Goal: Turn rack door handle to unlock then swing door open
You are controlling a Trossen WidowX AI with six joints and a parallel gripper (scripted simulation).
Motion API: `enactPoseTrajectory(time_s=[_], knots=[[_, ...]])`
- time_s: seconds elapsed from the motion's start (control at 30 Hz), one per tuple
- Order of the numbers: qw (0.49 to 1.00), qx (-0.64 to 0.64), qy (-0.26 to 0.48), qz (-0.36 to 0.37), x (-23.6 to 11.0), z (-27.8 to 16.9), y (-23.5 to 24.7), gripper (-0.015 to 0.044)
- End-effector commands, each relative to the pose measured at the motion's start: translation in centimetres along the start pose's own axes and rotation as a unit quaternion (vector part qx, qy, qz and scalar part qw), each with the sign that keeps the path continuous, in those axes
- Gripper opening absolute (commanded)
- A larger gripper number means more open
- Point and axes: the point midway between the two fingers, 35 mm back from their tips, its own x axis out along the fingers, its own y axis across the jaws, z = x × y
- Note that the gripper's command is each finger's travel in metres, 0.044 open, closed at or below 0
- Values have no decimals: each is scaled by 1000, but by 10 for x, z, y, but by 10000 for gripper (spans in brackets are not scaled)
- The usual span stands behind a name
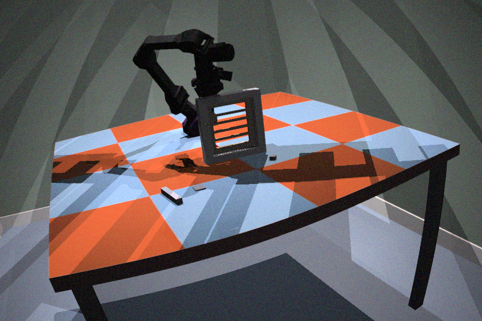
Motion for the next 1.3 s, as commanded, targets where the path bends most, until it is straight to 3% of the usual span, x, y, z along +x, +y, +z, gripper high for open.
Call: enactPoseTrajectory(time_s=[0.0, 0.23, 1.27], knots=[[996, -89, 1, 0, 1, -1, -1, 295], [994, -105, 1, 0, 1, -1, -1, 295], [994, -105, 1, 0, 1, -1, -1, 88]])
